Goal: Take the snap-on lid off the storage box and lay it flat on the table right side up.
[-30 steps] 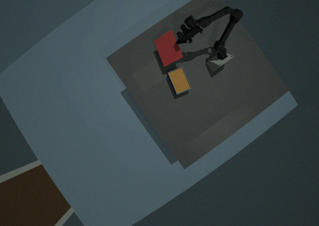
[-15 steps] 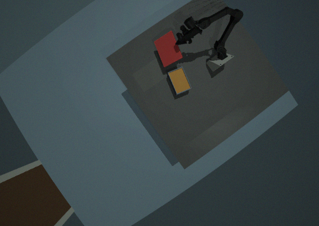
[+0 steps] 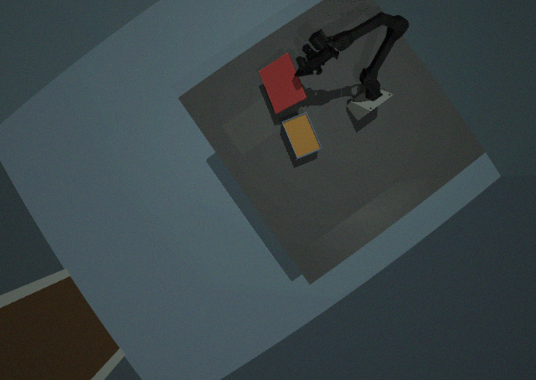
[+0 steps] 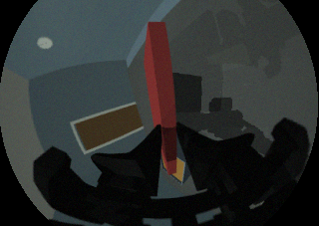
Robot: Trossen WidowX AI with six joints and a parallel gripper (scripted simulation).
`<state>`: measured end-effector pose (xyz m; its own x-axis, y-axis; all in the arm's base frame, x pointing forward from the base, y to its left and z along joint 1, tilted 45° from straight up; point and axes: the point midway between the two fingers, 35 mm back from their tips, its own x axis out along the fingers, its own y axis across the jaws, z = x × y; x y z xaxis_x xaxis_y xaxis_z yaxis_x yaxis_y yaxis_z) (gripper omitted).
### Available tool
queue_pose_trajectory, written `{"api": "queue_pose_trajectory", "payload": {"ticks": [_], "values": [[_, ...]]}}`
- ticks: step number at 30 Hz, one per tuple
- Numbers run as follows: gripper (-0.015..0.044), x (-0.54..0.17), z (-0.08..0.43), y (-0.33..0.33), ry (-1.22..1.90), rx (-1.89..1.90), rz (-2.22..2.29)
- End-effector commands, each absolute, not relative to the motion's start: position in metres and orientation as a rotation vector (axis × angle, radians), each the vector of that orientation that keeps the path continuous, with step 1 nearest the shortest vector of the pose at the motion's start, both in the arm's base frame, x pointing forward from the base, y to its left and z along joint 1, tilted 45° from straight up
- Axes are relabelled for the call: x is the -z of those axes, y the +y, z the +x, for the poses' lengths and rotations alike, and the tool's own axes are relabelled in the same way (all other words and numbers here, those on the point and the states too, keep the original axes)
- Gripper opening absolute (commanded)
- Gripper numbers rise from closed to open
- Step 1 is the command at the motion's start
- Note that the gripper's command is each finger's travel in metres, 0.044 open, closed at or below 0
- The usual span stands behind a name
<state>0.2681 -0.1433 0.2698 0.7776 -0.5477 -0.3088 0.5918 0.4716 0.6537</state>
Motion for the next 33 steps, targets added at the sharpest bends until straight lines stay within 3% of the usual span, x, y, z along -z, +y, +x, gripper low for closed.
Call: {"api": "queue_pose_trajectory", "payload": {"ticks": [1, 33], "values": [[0.0, -0.266, 0.269, -0.144, 0.065, 0.688, 0.821], [0.0, -0.249, 0.27, -0.162, 0.064, 0.688, 0.819]]}}
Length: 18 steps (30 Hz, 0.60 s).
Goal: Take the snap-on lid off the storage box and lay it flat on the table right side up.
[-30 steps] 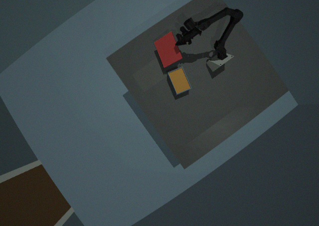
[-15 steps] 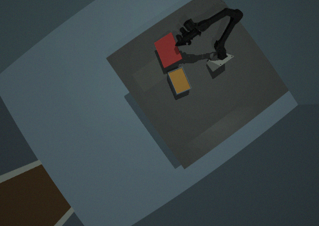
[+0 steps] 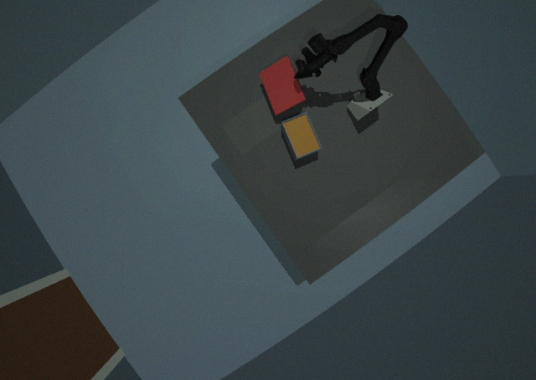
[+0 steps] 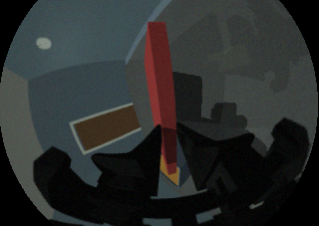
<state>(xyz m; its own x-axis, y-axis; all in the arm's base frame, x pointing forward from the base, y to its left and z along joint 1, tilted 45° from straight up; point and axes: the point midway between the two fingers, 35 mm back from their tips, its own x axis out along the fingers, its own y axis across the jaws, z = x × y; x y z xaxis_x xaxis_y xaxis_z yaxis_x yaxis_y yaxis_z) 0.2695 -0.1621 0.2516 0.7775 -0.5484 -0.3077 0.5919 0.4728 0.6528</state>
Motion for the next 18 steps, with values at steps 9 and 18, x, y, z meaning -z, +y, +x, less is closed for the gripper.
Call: {"api": "queue_pose_trajectory", "payload": {"ticks": [9, 18], "values": [[0.0, -0.2435, 0.2708, -0.1675, 0.064, 0.688, 0.818], [0.0, -0.2386, 0.2712, -0.1727, 0.064, 0.688, 0.818]]}}
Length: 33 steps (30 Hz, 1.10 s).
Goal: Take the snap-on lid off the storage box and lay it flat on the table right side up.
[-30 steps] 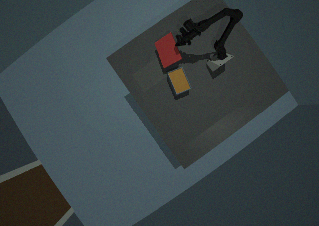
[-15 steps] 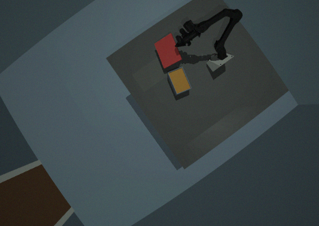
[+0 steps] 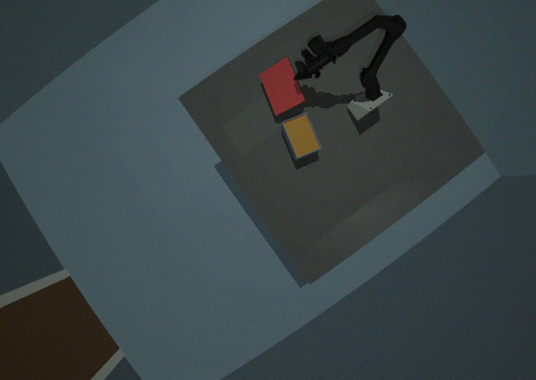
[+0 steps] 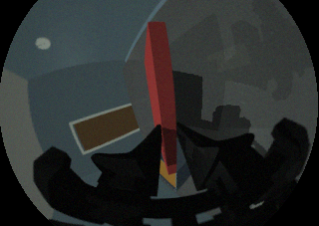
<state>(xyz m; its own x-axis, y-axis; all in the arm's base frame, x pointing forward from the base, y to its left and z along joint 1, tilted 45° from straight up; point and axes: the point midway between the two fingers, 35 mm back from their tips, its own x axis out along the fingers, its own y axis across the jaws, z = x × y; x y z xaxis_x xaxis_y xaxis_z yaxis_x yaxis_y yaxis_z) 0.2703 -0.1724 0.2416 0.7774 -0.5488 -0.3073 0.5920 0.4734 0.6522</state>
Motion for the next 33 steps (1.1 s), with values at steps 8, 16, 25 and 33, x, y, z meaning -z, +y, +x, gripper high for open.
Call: {"api": "queue_pose_trajectory", "payload": {"ticks": [8, 16, 25, 33], "values": [[0.0, -0.234, 0.272, -0.177, 0.064, 0.689, 0.817], [0.0, -0.23, 0.272, -0.182, 0.064, 0.689, 0.817], [0.0, -0.225, 0.272, -0.187, 0.064, 0.689, 0.816], [0.0, -0.22, 0.273, -0.191, 0.064, 0.689, 0.816]]}}
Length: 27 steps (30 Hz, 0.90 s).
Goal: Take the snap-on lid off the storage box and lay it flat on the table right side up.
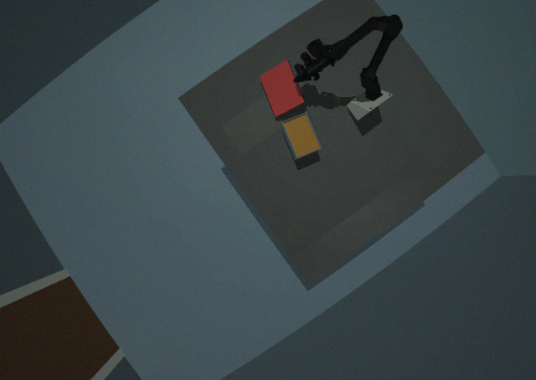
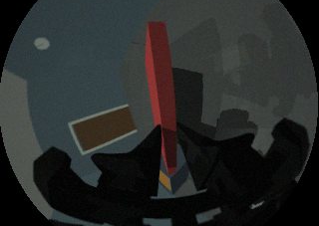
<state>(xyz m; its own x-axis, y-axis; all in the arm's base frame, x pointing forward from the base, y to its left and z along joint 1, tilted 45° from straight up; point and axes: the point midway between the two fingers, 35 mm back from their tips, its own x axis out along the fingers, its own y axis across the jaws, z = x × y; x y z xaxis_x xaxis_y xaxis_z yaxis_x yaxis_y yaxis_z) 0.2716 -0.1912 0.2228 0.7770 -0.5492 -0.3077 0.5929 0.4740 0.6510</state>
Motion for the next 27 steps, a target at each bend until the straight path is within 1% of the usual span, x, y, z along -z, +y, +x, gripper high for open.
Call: {"api": "queue_pose_trajectory", "payload": {"ticks": [1, 27], "values": [[0.0, -0.22, 0.273, -0.192, 0.064, 0.689, 0.816], [0.0, -0.205, 0.274, -0.207, 0.064, 0.689, 0.815]]}}
